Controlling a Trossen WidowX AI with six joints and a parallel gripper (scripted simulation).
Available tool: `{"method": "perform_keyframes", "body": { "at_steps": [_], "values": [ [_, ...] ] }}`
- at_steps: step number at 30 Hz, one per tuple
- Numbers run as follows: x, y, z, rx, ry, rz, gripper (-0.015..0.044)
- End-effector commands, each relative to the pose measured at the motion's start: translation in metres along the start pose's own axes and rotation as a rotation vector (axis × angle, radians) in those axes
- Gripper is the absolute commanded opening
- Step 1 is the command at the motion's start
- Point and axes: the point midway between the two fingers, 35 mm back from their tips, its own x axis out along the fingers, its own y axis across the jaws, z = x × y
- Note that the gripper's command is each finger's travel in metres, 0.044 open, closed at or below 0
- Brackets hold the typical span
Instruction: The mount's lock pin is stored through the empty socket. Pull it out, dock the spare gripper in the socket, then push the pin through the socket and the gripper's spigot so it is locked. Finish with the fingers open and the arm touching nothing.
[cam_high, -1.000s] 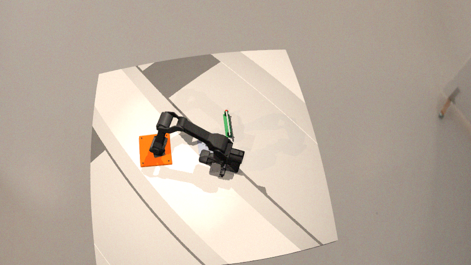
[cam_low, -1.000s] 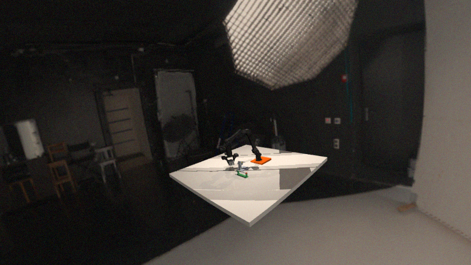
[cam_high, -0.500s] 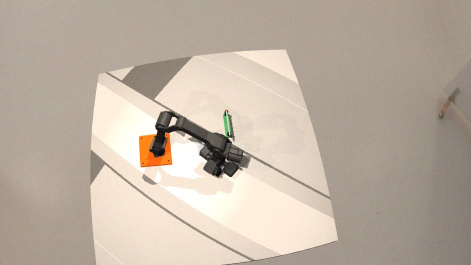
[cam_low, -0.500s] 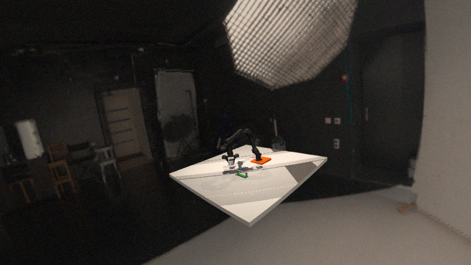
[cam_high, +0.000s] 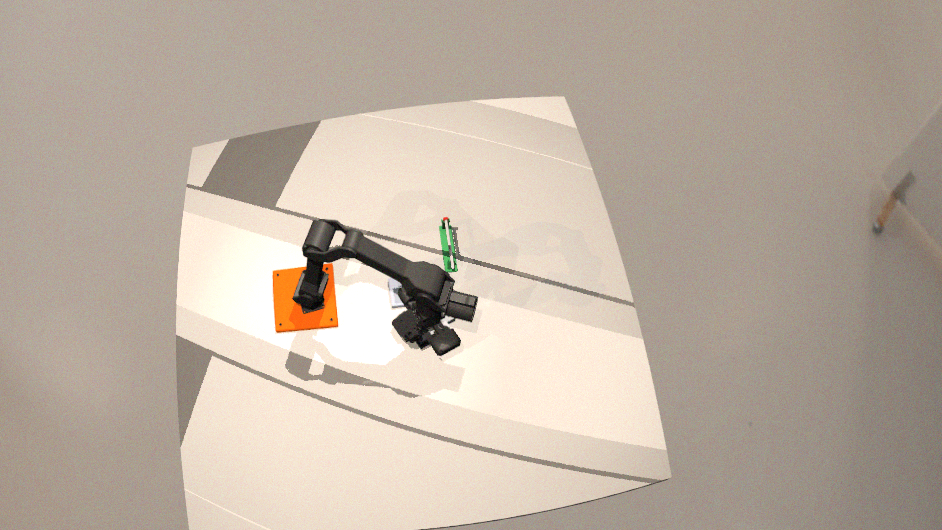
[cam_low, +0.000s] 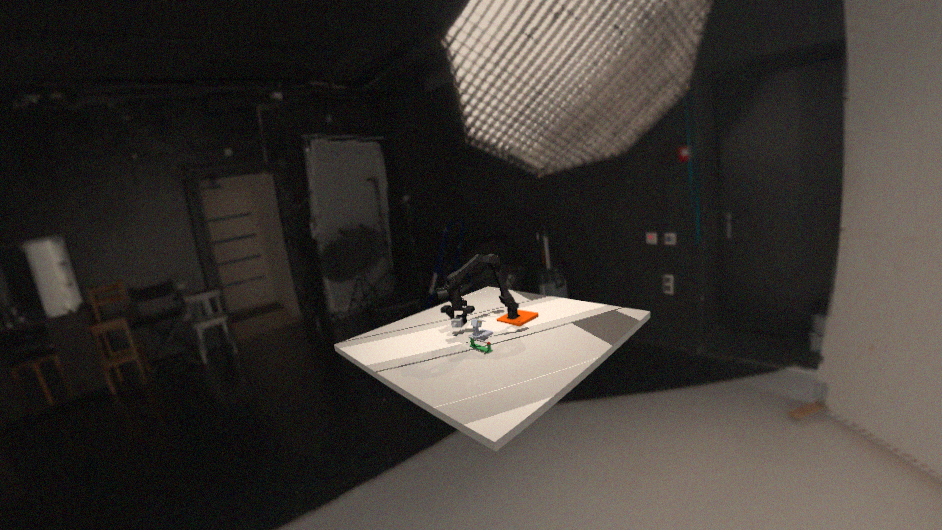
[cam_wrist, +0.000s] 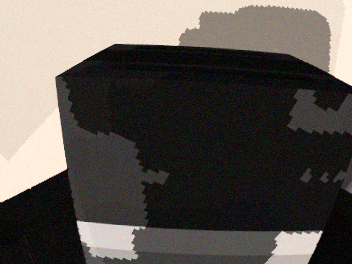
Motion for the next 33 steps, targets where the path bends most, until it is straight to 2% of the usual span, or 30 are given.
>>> {"method": "perform_keyframes", "body": {
  "at_steps": [1,10,19,33],
  "values": [
    [-0.001,-0.001,0.001,0.089,0.004,0.005,0.0000],
    [0.000,-0.002,0.001,0.178,0.004,0.005,0.0000],
    [0.030,-0.003,0.001,0.240,0.004,0.005,0.0000],
    [0.046,-0.003,0.002,0.241,0.004,0.005,0.0000]
  ]
}}
